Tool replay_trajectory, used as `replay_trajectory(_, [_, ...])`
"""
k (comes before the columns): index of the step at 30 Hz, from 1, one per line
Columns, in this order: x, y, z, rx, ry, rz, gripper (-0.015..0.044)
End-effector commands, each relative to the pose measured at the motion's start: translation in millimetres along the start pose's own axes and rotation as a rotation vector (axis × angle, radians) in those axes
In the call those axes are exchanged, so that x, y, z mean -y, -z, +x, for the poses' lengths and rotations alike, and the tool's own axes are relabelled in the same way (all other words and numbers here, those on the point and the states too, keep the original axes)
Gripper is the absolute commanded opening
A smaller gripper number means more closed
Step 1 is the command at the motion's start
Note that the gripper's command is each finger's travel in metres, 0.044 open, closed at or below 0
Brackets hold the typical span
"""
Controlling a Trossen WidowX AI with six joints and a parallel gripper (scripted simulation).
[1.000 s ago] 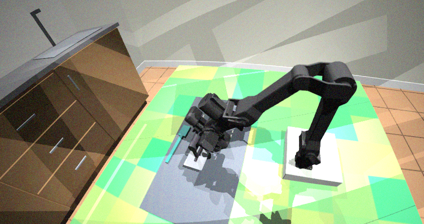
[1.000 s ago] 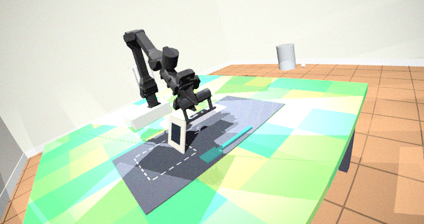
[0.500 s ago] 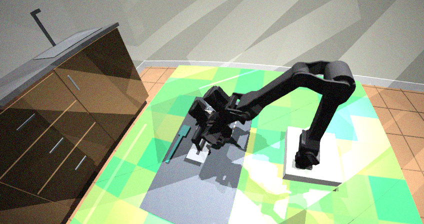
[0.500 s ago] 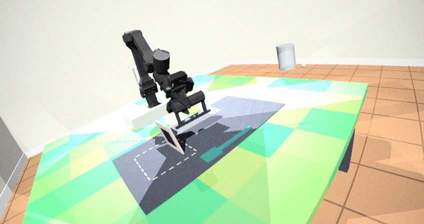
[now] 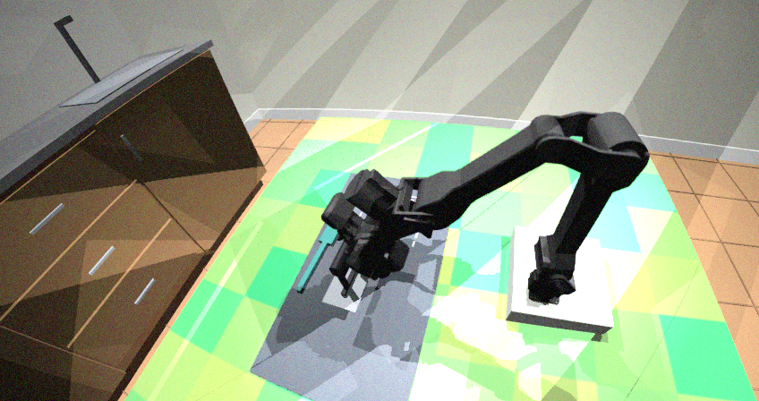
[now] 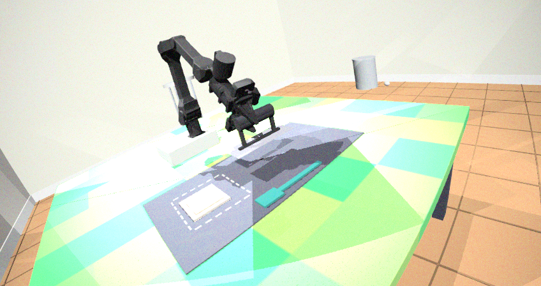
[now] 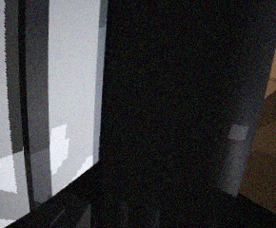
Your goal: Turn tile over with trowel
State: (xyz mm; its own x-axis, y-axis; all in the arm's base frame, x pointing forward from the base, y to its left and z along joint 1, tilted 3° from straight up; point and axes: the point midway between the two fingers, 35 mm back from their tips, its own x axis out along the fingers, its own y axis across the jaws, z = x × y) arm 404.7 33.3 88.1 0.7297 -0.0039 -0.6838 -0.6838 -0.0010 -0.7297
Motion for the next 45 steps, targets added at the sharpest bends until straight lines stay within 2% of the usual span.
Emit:
replay_trajectory(1, [12.0, -6.3, -8.2, -0.006, 0.028, 0.013, 0.0])
replay_trajectory(45, [7.5, -6.5, -5.7, -0.005, 0.013, 0.004, 0.0])
